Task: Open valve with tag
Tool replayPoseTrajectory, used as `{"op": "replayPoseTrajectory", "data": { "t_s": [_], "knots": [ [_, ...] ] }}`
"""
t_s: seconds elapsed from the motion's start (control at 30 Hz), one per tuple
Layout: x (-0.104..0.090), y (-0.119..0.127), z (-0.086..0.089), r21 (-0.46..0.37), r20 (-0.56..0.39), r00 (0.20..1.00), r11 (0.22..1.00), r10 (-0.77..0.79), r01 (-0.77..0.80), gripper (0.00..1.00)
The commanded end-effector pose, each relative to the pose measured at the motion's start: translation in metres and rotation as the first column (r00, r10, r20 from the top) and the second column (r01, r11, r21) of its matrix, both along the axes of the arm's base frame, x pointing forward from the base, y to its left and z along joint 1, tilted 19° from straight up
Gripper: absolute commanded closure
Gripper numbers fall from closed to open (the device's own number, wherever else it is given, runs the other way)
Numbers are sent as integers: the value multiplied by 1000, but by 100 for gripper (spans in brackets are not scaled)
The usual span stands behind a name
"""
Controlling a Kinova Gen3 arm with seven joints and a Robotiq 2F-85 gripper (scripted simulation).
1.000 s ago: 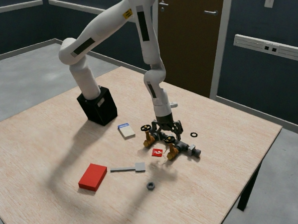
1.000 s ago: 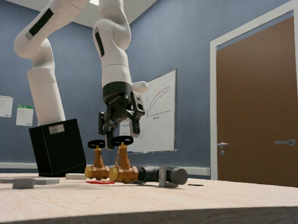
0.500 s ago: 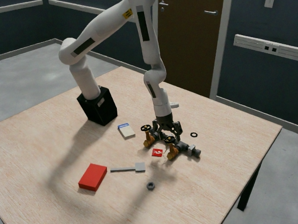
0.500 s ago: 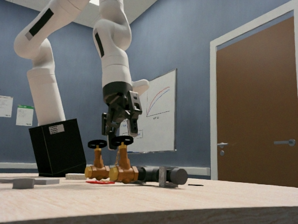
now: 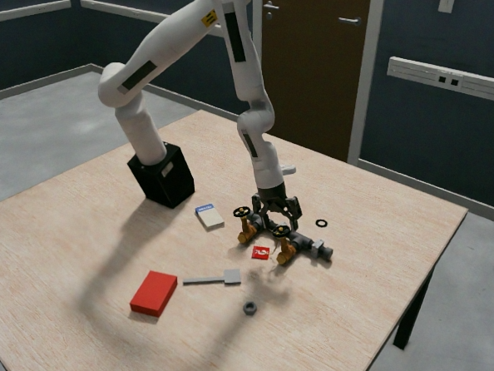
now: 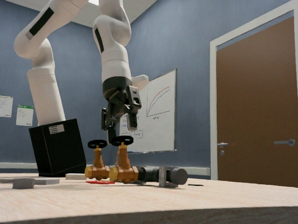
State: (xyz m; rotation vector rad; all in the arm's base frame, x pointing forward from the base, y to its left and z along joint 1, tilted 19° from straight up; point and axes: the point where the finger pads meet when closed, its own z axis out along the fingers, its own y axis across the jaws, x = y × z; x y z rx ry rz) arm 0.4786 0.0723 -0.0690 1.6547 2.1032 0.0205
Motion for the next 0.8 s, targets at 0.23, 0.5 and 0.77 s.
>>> {"op": "replayPoseTrajectory", "data": {
  "t_s": [0.23, 0.5, 0.77],
  "knots": [
    [-7, 6, 22, 0, 2, 1000, 1000, 1, -1, 0],
    [-12, 9, 33, 1, 2, 1000, 1000, 1, -1, 0],
    [-16, 11, 41, 2, 2, 1000, 1000, 0, 0, 0]
  ]
}}
